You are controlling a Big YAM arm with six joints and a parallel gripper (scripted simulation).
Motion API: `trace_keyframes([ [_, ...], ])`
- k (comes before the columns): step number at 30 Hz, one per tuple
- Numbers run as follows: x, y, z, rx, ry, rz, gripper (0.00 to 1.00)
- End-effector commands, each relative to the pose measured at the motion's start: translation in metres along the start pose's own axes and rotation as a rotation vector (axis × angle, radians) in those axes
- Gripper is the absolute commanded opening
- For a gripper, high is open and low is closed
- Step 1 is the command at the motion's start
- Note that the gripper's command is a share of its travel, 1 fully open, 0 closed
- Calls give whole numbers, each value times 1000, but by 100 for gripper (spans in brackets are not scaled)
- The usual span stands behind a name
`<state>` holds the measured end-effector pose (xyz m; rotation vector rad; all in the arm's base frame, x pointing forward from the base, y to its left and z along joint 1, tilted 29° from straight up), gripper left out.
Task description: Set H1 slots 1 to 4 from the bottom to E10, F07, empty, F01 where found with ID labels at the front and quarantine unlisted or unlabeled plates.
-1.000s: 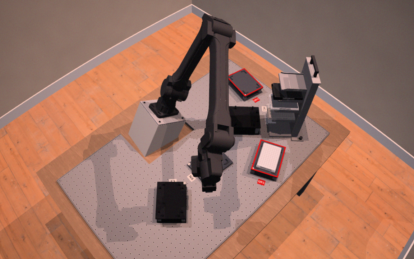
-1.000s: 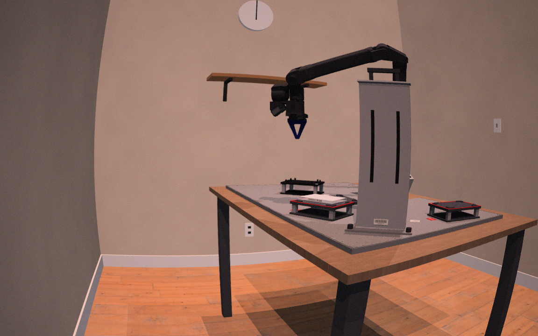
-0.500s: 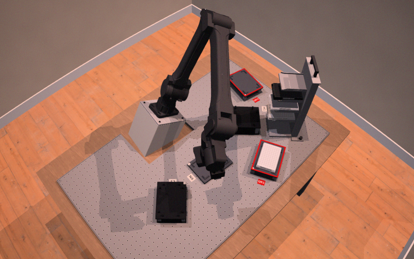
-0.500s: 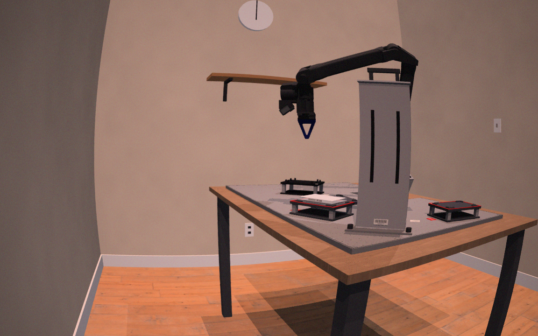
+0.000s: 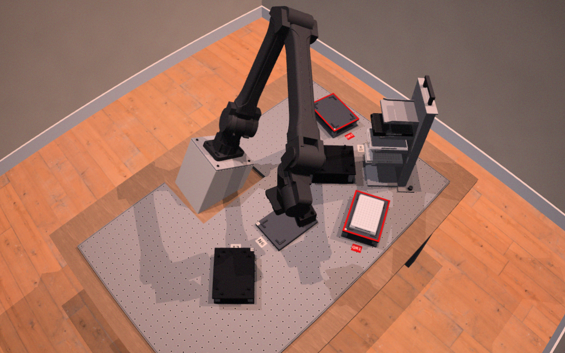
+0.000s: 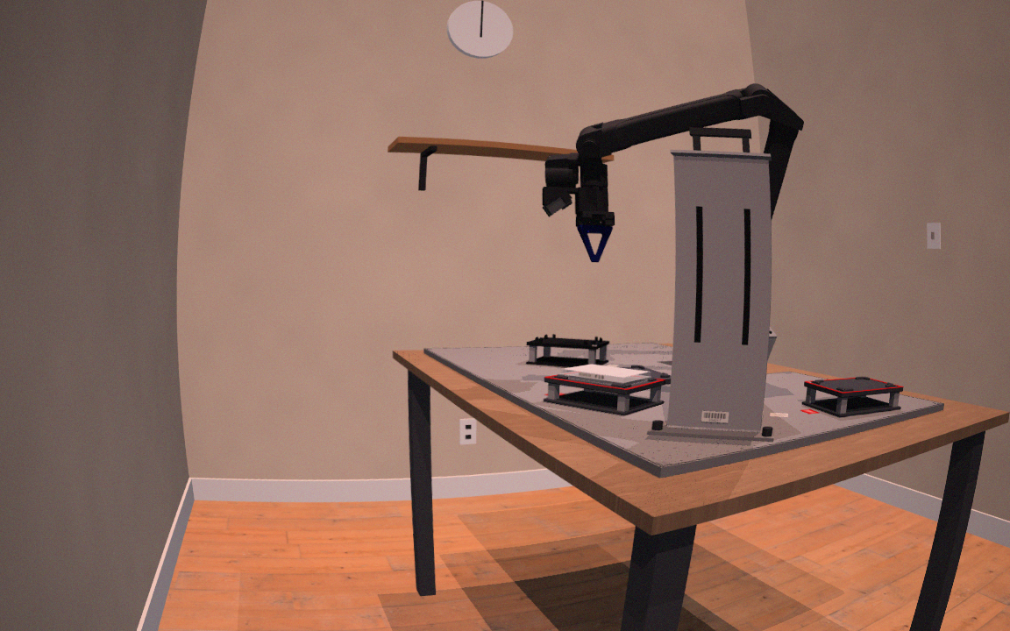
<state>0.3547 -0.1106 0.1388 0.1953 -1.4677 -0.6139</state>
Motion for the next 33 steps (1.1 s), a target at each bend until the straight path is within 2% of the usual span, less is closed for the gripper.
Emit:
trace_keyframes([
  [1,9,15,4,130,-42,12,0],
  [5,7,20,16,155,-39,12,0],
  [8,5,24,25,235,-39,14,0],
  [11,5,26,27,262,-41,16,0],
  [15,1,30,41,258,-34,13,0],
  [20,-3,35,56,360,-37,17,0],
  [21,-2,36,61,357,-20,12,0],
  [22,17,40,49,372,-63,26,0],
  [24,27,36,50,356,-78,29,0],
  [25,19,33,60,344,-55,21,0],
  [28,19,33,64,340,-48,19,0],
  [30,26,35,65,345,-56,23,0],
  [33,14,50,75,337,-24,10,0],
])
Point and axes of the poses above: the point where the finger pads meet when closed, its own x axis back along the fingers, its own y axis across the jaws, z = x × y, the point moved 5 cm from there along x, back along the fingers, and after that the axes turned 1 degree about -x, right-handed, at the moved point
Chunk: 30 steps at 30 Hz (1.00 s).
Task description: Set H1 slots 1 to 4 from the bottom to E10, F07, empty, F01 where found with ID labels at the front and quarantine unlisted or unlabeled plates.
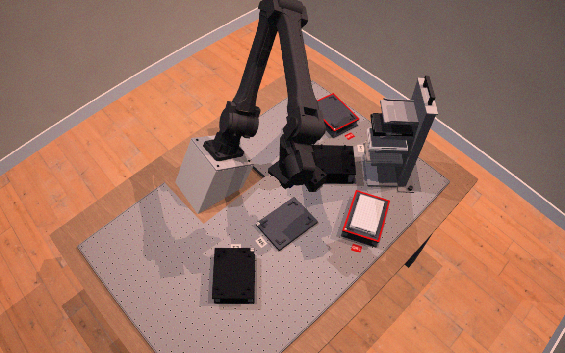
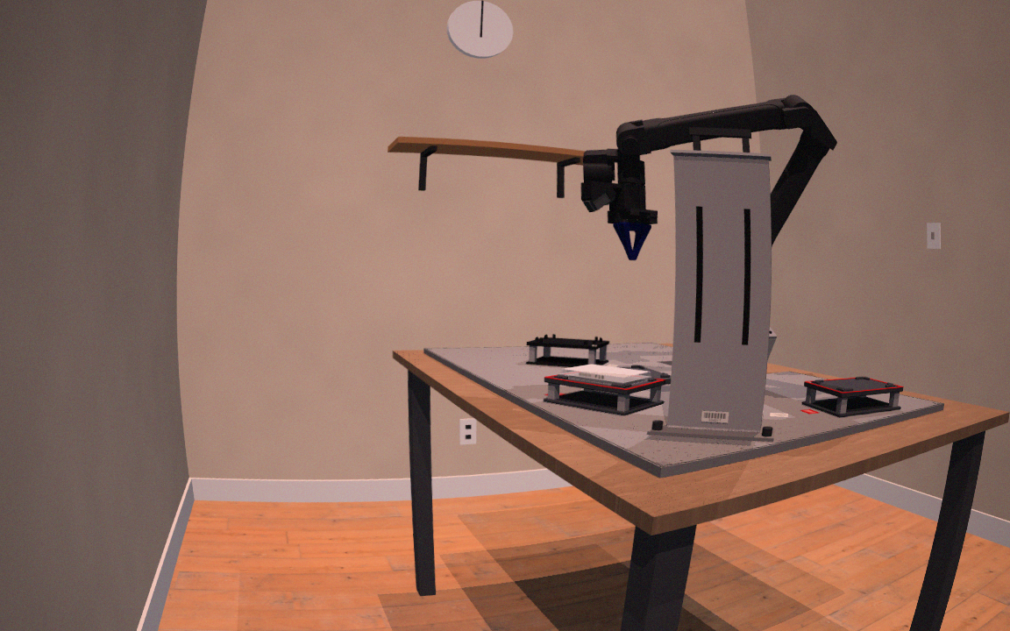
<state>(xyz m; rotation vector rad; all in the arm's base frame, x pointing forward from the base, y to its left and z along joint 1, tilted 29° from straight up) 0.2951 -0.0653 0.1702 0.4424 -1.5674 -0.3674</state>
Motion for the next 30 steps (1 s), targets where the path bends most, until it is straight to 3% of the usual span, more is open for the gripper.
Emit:
trace_keyframes([
  [1,8,17,-1,11,-17,7,0],
  [15,13,58,-6,21,-34,11,0],
  [16,6,58,-2,32,-45,6,0],
  [26,6,88,9,151,-155,-46,0],
  [28,6,88,9,151,-155,-46,0],
  [29,12,93,5,171,-180,-46,0],
  [30,6,94,11,171,-177,-56,0],
])
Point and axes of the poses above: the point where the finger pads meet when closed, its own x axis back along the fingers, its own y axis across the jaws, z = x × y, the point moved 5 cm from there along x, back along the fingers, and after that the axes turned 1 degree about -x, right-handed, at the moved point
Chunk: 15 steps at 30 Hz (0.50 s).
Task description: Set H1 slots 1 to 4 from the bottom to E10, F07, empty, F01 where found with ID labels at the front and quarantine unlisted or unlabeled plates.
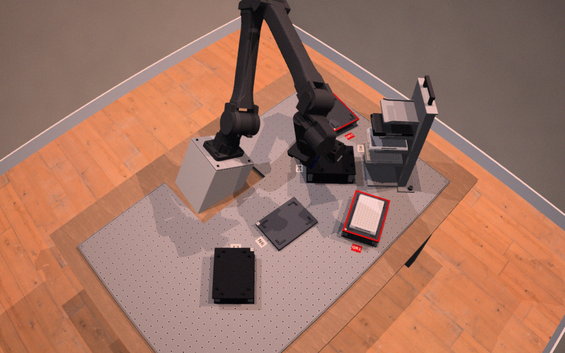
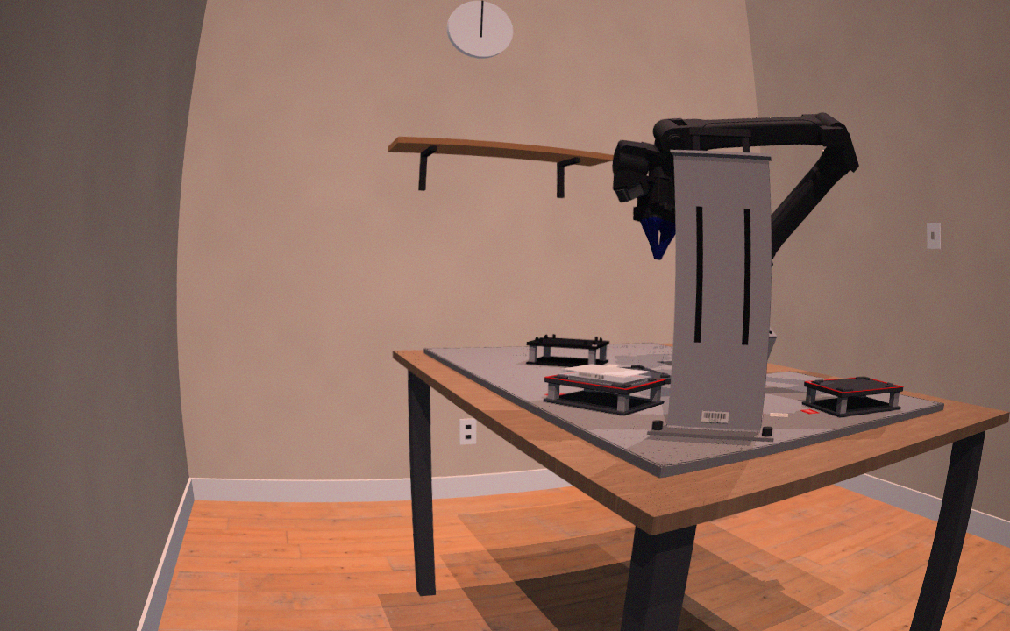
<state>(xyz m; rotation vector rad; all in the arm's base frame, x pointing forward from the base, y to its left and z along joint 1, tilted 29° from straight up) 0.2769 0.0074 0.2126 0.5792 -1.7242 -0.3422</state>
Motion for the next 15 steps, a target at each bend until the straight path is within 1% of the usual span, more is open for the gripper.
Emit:
trace_keyframes([
  [1,3,12,-3,47,-48,-3,0],
  [11,1,42,3,162,-159,-56,0],
  [13,2,41,4,203,-185,-62,0],
  [15,2,41,4,203,-185,-62,0],
])
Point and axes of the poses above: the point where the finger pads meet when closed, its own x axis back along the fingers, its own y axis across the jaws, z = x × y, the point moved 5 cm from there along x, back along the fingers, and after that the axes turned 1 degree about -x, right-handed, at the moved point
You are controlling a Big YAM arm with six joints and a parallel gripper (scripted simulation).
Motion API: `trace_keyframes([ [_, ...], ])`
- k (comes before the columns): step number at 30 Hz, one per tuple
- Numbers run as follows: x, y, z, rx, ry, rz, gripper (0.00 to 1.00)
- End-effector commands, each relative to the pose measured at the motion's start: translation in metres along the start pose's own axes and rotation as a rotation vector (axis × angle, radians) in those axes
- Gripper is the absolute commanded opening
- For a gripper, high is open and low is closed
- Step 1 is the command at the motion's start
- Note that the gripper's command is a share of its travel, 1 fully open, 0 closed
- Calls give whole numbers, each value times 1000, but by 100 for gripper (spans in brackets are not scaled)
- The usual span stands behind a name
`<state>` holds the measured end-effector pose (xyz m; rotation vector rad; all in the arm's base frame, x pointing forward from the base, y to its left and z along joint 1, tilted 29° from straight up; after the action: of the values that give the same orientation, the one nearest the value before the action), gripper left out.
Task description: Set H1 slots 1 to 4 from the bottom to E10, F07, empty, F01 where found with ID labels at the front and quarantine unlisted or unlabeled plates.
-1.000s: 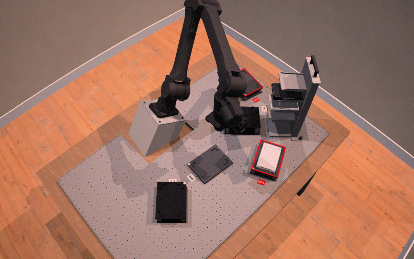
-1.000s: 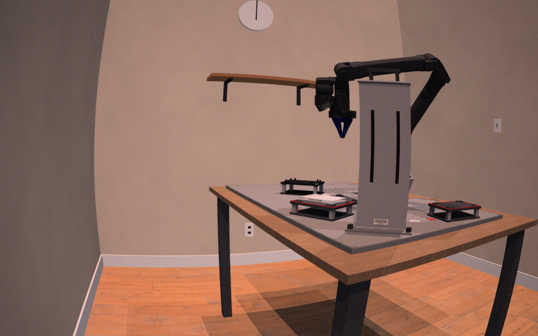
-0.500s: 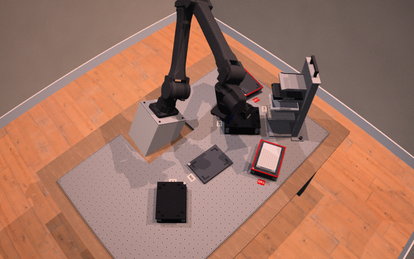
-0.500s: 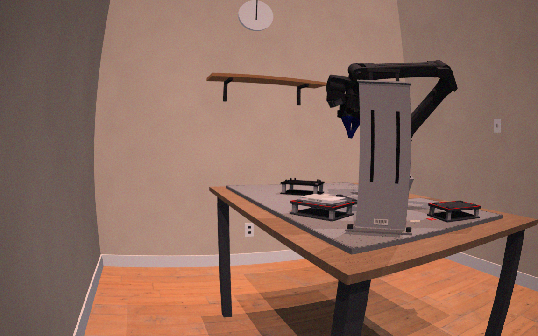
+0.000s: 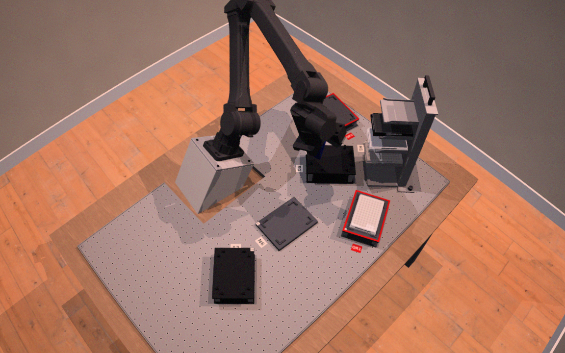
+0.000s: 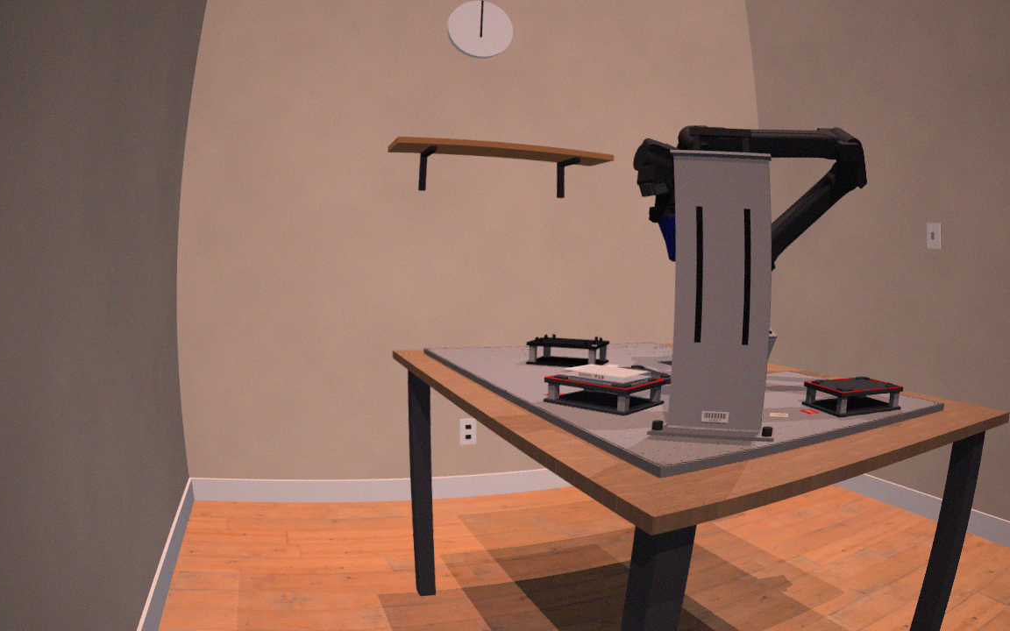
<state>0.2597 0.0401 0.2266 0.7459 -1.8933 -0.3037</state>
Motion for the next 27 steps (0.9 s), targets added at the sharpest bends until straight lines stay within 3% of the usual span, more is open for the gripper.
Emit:
trace_keyframes([
  [1,8,-3,-11,40,-52,10,0],
  [15,7,-6,0,203,-205,-54,0],
  [17,7,-6,0,203,-205,-54,0],
  [18,15,-3,-10,235,-234,-49,0],
  [19,6,-7,1,226,-227,-63,0],
  [27,5,-10,5,318,-314,-101,0],
])
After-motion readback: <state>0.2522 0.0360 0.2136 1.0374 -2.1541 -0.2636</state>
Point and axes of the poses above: the point where the finger pads meet when closed, its own x axis back along the fingers, its own y axis across the jaws, z = x × y, the point moved 5 cm from there along x, back along the fingers, and after that the axes turned 1 degree about -x, right-handed, at the moved point
